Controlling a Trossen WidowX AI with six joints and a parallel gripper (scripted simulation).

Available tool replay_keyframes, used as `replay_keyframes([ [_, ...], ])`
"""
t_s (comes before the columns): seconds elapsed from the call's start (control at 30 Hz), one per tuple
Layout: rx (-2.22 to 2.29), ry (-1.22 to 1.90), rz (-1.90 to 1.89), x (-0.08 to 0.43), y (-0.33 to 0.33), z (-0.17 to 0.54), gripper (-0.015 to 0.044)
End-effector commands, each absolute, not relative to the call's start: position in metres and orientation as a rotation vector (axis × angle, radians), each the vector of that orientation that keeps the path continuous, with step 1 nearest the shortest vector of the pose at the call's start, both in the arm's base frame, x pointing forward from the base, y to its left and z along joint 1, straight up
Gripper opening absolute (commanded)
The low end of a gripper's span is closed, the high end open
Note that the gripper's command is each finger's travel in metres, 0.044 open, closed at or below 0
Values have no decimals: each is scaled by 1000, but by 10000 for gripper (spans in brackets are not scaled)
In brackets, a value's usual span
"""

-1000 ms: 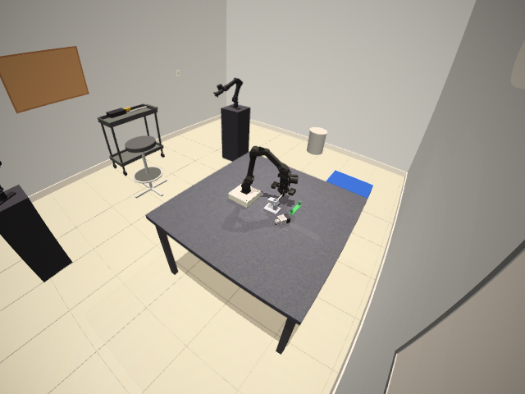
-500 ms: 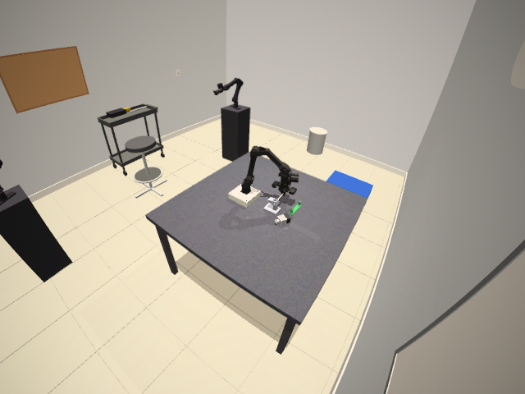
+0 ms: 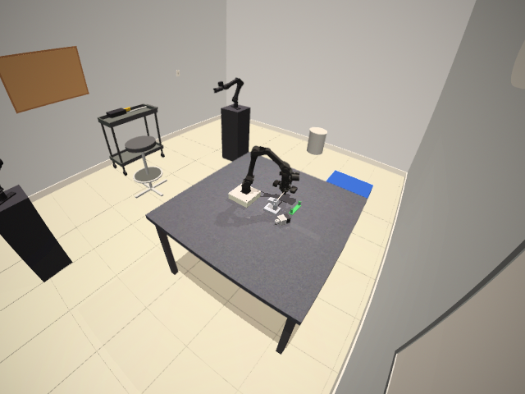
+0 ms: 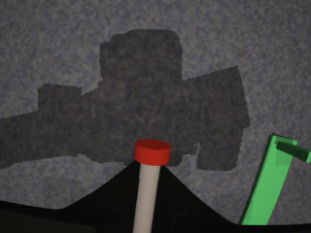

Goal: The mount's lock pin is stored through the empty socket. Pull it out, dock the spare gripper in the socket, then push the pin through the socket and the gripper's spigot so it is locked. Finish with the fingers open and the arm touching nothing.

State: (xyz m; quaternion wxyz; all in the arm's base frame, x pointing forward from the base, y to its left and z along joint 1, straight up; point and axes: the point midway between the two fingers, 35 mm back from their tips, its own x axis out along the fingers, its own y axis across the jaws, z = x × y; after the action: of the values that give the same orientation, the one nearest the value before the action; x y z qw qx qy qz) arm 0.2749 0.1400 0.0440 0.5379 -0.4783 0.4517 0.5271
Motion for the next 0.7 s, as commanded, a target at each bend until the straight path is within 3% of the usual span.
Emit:
replay_keyframes([
  [0.0, -1139, 1081, 1250, 275, 143, 44, 0],
  [0.67, -1143, 1074, 1249, 274, 155, 56, 0],
])
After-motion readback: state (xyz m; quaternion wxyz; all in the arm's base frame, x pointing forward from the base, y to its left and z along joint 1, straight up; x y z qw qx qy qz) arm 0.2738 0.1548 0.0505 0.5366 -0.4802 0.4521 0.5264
